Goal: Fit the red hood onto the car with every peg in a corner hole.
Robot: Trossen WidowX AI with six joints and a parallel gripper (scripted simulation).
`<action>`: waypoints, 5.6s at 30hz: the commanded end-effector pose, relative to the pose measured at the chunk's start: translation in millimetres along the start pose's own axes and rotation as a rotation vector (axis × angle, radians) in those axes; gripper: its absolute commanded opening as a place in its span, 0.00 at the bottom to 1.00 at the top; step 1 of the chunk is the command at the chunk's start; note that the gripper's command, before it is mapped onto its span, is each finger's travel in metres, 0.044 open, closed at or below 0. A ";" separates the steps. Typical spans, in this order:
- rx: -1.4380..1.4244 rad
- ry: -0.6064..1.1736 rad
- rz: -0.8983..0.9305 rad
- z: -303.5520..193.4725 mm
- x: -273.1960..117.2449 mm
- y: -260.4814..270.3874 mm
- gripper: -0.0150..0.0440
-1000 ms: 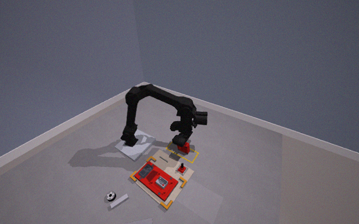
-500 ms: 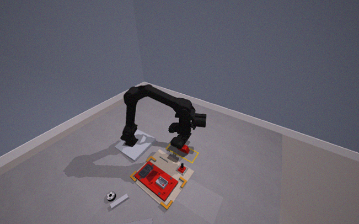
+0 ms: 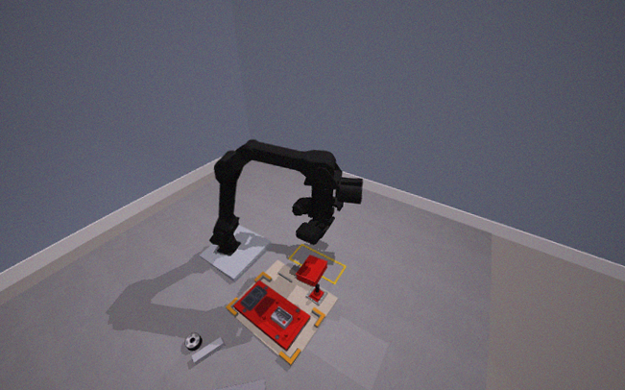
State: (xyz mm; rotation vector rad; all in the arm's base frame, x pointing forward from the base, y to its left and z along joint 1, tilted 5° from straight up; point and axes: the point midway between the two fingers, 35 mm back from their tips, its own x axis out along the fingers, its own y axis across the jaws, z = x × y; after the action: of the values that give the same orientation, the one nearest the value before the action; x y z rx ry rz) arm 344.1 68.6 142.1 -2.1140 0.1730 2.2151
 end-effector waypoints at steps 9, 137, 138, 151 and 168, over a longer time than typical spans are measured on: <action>-0.001 0.007 -0.002 -0.3 -10.3 -0.7 0.25; 4.687 0.011 -0.016 3.9 90.6 40.0 1.00; 4.687 0.011 -0.016 3.9 91.3 40.0 1.00; 4.687 0.011 -0.016 4.1 100.5 40.5 1.00; 4.687 0.012 -0.016 4.6 110.6 41.0 1.00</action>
State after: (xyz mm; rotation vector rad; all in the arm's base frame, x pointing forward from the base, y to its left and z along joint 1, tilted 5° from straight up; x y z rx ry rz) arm 332.1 26.9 38.0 -2.3910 -2.2061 2.5286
